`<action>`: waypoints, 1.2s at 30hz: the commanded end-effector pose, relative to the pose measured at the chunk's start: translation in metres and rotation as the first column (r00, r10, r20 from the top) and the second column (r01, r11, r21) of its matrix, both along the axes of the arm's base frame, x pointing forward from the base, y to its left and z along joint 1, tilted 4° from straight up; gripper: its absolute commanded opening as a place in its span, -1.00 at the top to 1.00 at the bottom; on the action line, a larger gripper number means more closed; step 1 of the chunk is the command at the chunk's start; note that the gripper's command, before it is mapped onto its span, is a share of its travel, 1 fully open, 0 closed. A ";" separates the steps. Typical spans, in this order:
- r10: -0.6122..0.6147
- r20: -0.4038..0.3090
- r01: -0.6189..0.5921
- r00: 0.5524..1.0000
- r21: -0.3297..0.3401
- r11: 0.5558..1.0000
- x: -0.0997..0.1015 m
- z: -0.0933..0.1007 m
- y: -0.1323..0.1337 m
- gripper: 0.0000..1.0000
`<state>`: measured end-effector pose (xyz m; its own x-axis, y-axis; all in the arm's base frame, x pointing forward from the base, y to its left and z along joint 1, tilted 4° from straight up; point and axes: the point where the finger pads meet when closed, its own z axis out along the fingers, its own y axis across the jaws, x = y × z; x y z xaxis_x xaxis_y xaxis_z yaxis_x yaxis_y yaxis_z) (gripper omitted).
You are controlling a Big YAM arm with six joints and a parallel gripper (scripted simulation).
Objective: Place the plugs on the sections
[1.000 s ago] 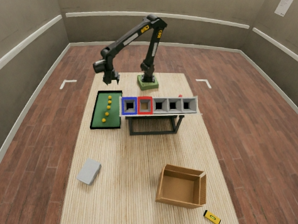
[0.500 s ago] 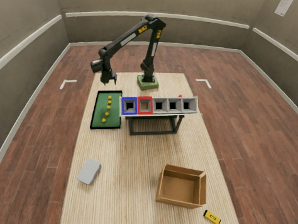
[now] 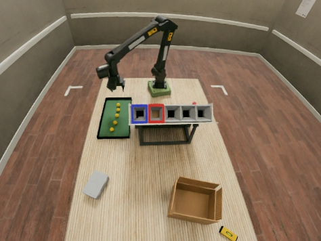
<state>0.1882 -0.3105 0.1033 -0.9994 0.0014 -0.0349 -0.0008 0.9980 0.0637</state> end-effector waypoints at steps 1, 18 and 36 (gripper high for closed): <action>0.002 0.023 -0.001 1.000 -0.038 0.999 0.005 0.015 -0.017 -0.60; 0.009 0.031 -0.008 0.999 -0.050 0.999 0.005 0.015 -0.017 -0.60; 0.008 0.024 -0.007 1.000 -0.039 0.999 0.005 0.015 -0.017 -0.60</action>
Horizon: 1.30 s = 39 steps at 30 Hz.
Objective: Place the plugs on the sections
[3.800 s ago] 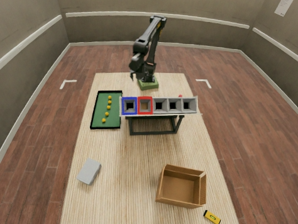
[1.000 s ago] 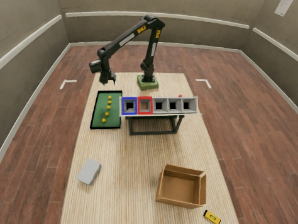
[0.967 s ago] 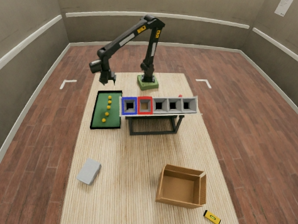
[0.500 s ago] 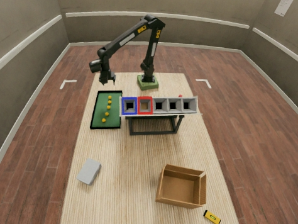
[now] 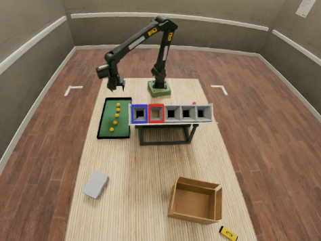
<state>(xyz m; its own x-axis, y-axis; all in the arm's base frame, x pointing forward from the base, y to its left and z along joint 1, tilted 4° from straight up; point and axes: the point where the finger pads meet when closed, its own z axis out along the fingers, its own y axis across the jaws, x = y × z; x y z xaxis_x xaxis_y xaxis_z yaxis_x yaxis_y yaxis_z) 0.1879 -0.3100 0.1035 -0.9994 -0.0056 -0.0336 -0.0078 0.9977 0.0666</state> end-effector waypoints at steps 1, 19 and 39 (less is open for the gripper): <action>0.002 0.027 -0.001 1.000 -0.045 0.999 0.005 0.015 -0.018 -0.60; 0.004 0.041 -0.002 0.999 -0.066 0.998 0.006 0.018 -0.022 -0.60; 0.004 0.026 -0.003 1.000 -0.042 0.999 0.007 0.023 -0.030 -0.60</action>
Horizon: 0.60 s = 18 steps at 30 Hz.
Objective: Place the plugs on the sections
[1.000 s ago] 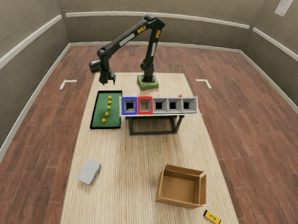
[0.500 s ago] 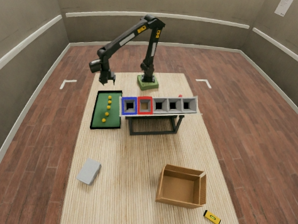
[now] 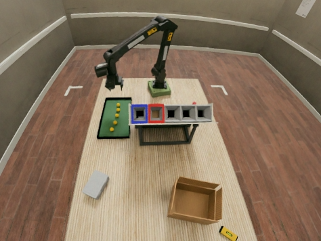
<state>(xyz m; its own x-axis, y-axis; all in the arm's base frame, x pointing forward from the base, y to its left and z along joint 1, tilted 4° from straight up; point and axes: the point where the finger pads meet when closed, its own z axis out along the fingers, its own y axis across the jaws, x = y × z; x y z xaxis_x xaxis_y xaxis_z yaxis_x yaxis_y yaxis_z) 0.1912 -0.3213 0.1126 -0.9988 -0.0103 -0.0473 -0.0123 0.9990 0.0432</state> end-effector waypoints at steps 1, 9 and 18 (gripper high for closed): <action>0.000 0.011 0.000 1.000 -0.016 1.000 0.003 0.014 -0.019 -0.60; 0.001 0.006 0.000 1.000 -0.009 1.000 0.005 -0.010 -0.018 -0.60; 0.001 0.005 -0.001 1.000 -0.007 1.000 0.009 -0.085 -0.009 -0.60</action>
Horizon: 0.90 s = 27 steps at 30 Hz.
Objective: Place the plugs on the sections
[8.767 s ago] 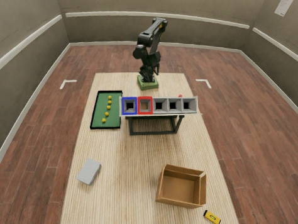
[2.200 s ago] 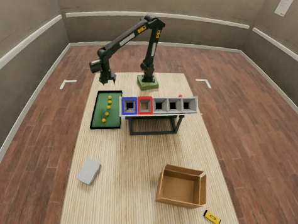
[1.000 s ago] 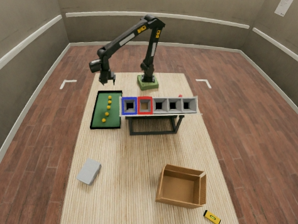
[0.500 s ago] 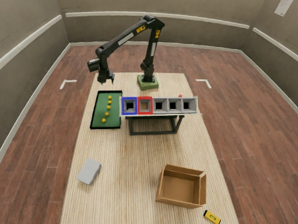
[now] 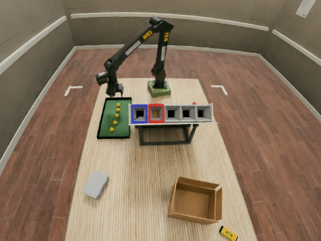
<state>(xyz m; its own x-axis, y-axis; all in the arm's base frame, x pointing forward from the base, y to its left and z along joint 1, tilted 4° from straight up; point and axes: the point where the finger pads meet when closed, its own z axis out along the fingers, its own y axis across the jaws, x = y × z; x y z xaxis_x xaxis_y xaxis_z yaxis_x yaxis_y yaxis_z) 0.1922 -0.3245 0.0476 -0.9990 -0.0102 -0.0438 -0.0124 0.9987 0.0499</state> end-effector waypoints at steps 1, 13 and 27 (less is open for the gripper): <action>0.001 0.008 -0.001 1.000 -0.014 1.000 0.008 -0.028 -0.005 -0.60; 0.000 0.020 0.000 1.000 -0.032 0.999 0.009 -0.044 -0.003 -0.60; -0.001 0.025 0.002 1.000 -0.041 0.999 0.009 -0.045 -0.003 -0.60</action>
<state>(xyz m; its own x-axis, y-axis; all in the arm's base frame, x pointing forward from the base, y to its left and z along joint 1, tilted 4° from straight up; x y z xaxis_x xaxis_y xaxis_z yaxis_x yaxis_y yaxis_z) 0.1911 -0.3215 -0.0042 -0.9986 -0.0091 -0.0514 -0.0110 0.9993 0.0357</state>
